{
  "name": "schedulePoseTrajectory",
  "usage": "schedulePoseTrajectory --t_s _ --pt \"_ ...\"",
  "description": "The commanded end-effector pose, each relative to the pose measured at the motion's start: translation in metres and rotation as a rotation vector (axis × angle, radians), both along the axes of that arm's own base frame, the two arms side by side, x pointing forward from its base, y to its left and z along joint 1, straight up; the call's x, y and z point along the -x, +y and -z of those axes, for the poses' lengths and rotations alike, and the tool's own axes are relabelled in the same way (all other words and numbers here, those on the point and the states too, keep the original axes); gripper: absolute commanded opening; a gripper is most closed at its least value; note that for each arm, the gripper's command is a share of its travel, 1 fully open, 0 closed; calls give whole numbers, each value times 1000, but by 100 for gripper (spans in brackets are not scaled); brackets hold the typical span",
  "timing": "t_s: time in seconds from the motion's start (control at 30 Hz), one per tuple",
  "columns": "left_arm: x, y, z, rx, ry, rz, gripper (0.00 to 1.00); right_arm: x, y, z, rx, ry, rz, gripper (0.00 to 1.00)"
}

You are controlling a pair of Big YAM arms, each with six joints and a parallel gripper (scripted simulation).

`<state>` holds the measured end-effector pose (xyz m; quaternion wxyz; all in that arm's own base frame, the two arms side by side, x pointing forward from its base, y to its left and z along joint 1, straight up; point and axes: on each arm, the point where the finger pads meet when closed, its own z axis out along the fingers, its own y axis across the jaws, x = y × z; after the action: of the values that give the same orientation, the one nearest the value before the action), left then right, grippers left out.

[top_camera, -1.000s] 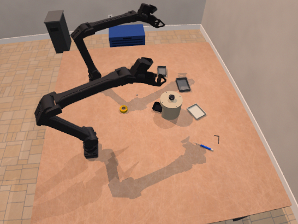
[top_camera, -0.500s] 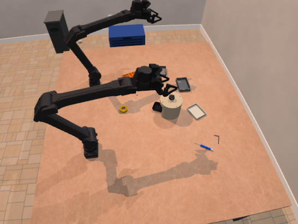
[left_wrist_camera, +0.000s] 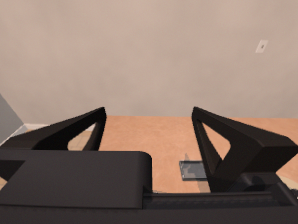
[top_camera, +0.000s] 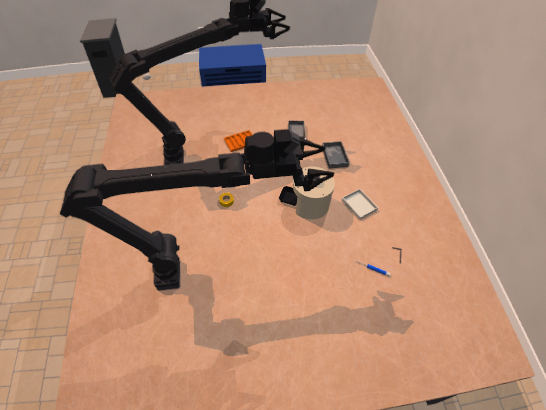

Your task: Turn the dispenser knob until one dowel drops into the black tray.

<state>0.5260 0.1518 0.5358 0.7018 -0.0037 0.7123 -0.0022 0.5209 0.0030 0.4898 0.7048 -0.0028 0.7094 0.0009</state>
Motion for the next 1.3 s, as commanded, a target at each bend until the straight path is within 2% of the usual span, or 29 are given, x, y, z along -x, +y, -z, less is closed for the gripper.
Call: schedulePoseTrajectory --t_s 0.0,0.07,0.13,0.2,0.27,0.3,0.33,0.4,0.43,0.5,0.53,0.6,0.77,0.87,0.9,1.0,1.07,1.27 --pt "11 -13 -43 -49 -90 16 100 2 -5 -9 -24 -28 11 100" --pt "20 -16 -73 -61 -133 15 100 6 -12 -12 10 -29 24 100" --pt "20 -17 -75 -65 -142 15 100 6 -12 -12 10 -30 24 100" --pt "11 -13 -59 -51 -98 15 100 -1 -9 -2 9 -10 16 100" --pt "11 -13 -59 -51 -98 15 100 -1 -9 -2 9 -10 16 100" --pt "3 -5 -35 -31 -61 8 100 1 -6 -15 2 -30 10 100" --pt "0 -8 -34 -32 -51 14 100 -1 -4 -5 5 -13 4 100" --pt "0 -8 -34 -32 -52 14 100 -1 -4 -5 5 -13 6 100" --pt "-1 -7 -25 -25 -32 13 100 -1 0 -10 3 -20 -3 100" --pt "3 -9 -31 -29 -46 13 100 -1 0 -10 3 -20 -2 100" --pt "6 -10 -33 -31 -48 13 100 -1 1 -11 2 -22 -5 69" --pt "10 -11 -36 -36 -58 12 100 -1 3 -15 1 -26 -9 69" --pt "6 -9 -21 -24 -30 11 100 -1 2 -23 -3 -37 -6 69" --pt "7 -6 -28 -26 -46 6 100 -1 -1 -23 -3 -41 -1 69" --pt "6 -9 -16 -19 -21 11 100 -1 3 -26 -4 -42 -8 69" --pt "4 -8 -10 -17 -16 11 100 -1 4 -31 -6 -48 -11 69" --pt "4 -8 -19 -23 -29 10 100 -1 3 -34 -7 -53 -8 69" --pt "5 -8 -19 -23 -29 10 100 -20 15 -16 -104 35 -28 69"
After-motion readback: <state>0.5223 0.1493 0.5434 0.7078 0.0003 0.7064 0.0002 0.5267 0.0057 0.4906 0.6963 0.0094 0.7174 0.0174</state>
